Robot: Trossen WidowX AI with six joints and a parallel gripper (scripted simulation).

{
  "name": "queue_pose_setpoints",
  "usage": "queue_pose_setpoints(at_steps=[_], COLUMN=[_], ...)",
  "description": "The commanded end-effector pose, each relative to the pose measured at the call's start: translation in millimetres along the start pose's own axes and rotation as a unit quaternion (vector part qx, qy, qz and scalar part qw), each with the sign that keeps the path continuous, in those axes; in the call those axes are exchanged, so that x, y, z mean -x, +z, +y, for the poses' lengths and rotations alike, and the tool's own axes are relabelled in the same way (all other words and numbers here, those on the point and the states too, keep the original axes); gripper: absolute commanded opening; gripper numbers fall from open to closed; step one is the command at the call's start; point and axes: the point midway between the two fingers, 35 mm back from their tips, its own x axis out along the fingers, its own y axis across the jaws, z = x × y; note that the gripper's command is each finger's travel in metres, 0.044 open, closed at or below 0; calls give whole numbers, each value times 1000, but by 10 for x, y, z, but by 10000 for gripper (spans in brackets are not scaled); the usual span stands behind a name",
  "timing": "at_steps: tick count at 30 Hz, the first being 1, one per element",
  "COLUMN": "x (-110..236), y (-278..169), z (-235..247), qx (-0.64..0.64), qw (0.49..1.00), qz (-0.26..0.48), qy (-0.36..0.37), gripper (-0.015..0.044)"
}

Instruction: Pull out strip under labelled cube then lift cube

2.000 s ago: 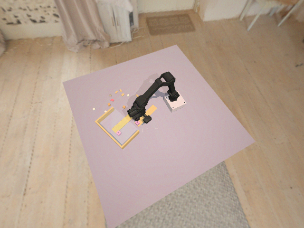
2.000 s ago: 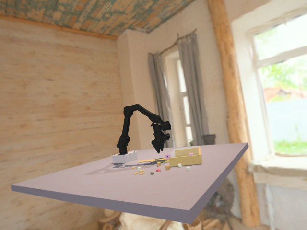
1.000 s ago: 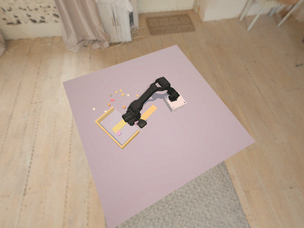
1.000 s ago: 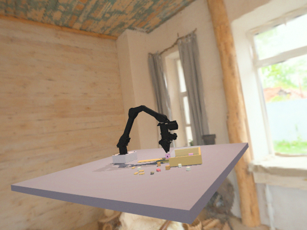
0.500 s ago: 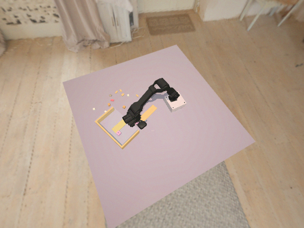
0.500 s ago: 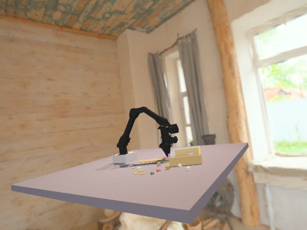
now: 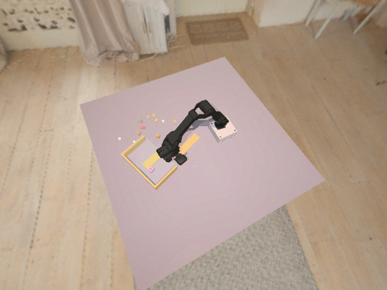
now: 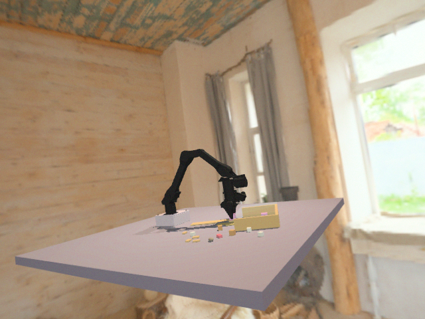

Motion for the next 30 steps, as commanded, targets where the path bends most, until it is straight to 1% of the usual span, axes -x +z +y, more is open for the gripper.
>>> queue_pose_setpoints(at_steps=[1,9,12,13,14,30], x=[2,2,7,23,49,419], y=[1,1,5,17,26,-587], z=[0,0,-4,-16,-31,68], qx=[0,0,0,2,3,-3], qw=[1000,1000,1000,1000,1000,1000], qz=[0,0,-2,-6,-13,5], qy=[0,0,0,0,0,0], gripper=[145,92,13,0,0,0])
